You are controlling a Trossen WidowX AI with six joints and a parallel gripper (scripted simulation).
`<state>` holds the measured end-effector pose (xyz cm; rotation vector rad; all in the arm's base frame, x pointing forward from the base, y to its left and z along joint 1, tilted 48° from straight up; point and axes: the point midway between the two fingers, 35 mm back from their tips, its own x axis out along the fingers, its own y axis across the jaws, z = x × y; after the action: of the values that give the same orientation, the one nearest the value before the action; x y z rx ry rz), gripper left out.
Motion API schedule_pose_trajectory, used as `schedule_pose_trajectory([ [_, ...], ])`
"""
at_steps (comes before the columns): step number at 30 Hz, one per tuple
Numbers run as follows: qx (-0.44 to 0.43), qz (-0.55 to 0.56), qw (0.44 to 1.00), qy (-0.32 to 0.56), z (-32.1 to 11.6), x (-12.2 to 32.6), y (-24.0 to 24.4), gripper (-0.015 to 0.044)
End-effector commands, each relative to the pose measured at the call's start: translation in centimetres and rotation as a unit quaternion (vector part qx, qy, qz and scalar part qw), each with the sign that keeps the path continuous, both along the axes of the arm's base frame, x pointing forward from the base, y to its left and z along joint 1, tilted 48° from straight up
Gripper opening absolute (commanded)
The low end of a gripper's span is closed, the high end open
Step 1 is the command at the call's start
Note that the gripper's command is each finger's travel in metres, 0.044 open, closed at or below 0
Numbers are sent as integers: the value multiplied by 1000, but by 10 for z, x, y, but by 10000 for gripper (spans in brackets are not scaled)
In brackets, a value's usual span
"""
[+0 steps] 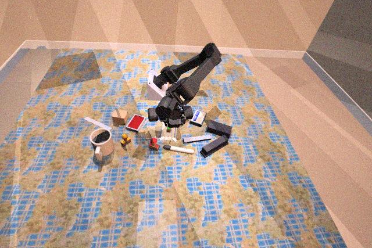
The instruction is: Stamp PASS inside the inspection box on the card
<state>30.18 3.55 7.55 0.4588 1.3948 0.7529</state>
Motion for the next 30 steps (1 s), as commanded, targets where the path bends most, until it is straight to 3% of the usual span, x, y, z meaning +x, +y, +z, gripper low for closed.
schedule_pose_trajectory([
  [1,1,-1,1000,1,-2,-1,3,0],
  [30,2,-3,1000,0,-14,-2,18,0],
])
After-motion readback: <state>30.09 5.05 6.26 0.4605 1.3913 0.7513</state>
